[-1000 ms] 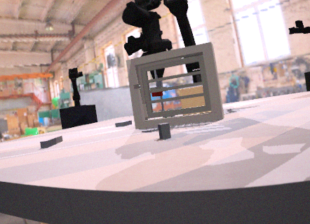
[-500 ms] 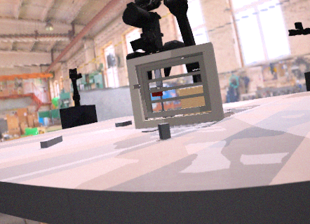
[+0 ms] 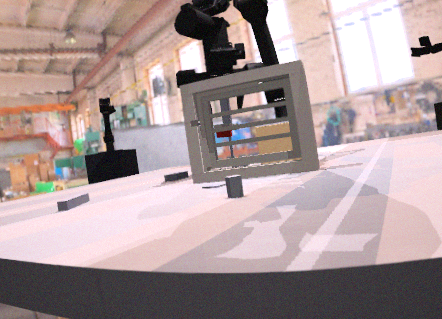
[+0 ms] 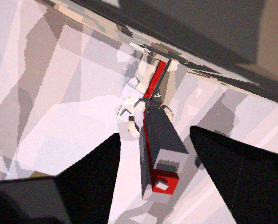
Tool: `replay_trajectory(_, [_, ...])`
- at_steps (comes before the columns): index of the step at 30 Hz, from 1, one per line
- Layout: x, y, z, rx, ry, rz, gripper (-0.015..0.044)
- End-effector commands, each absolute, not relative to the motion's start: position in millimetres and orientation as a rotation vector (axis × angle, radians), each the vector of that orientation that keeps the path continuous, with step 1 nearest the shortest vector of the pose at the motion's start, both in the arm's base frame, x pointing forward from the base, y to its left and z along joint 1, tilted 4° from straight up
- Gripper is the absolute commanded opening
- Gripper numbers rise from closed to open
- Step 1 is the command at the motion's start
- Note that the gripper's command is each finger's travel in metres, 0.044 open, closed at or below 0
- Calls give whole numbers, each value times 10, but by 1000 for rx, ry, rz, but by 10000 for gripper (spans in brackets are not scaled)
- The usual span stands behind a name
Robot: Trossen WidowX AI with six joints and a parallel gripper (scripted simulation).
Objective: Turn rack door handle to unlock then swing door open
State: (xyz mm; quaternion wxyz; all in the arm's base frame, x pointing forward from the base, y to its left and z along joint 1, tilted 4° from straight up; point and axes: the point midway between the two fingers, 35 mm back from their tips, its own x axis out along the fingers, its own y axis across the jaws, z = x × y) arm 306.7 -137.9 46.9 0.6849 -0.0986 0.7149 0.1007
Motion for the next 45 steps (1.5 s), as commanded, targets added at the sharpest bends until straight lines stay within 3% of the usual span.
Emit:
replay_trajectory(1, [3064,-1368,466,-386,1576,407,283])
replay_trajectory(22, [3064,-1367,465,-1142,1268,1196,283])
replay_trajectory(31, [3064,-1367,465,-1148,1264,1202,283])
replay_trajectory(45, [3064,-1367,465,-1148,1264,1202,189])
